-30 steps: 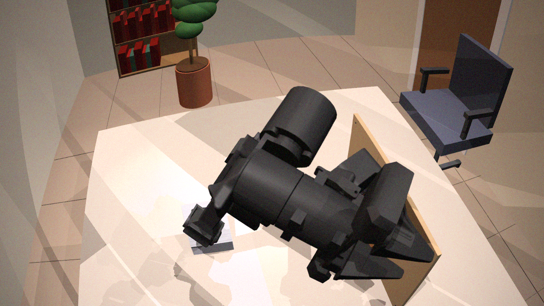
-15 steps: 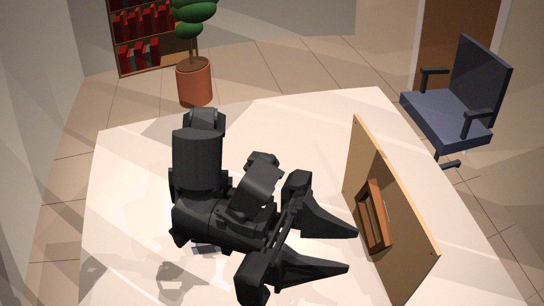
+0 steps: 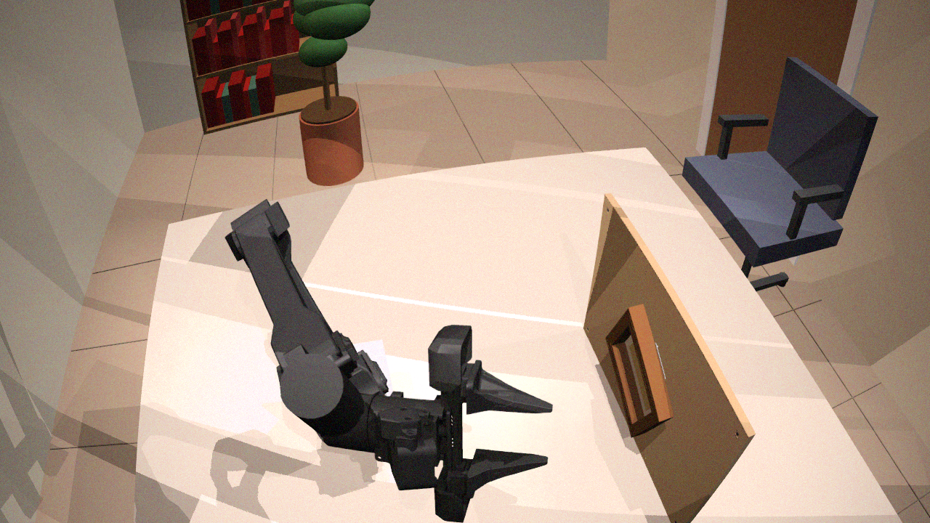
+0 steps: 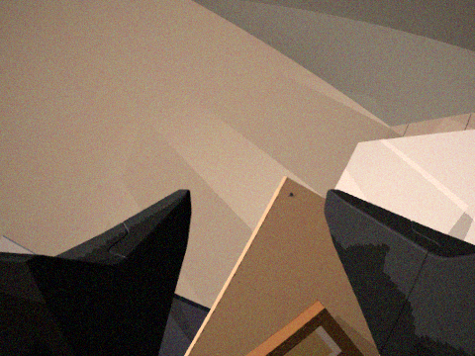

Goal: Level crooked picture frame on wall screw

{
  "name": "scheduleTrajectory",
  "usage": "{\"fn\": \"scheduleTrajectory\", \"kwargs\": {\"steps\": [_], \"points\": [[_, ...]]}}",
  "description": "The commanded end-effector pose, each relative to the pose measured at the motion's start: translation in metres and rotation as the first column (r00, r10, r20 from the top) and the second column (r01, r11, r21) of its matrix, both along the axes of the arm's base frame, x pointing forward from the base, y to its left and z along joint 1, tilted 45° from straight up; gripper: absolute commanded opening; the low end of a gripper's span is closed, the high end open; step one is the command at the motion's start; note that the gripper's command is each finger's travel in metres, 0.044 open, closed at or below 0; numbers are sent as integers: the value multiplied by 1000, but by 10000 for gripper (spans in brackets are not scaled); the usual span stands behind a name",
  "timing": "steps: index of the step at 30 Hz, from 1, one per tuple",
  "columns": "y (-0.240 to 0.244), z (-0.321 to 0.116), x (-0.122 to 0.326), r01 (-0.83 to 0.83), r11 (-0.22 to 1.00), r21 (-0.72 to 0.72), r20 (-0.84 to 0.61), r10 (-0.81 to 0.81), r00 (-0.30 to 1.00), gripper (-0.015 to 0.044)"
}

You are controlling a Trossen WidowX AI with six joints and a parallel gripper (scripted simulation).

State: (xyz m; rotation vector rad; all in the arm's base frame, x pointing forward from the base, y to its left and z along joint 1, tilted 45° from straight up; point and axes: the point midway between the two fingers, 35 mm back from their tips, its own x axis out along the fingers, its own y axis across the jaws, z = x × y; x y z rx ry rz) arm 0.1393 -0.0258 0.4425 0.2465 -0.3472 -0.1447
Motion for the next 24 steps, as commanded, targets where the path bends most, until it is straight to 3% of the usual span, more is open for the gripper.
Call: {"fn": "scheduleTrajectory", "kwargs": {"steps": [1,5,12,24], "points": [[-5,-38,9,-94,975,203,-14,99,995,260],[-4,-94,21,-180,883,433,-38,217,975,260],[12,-208,41,-192,600,777,-95,413,906,260],[14,-219,42,-182,570,801,-101,429,898,260]]}}
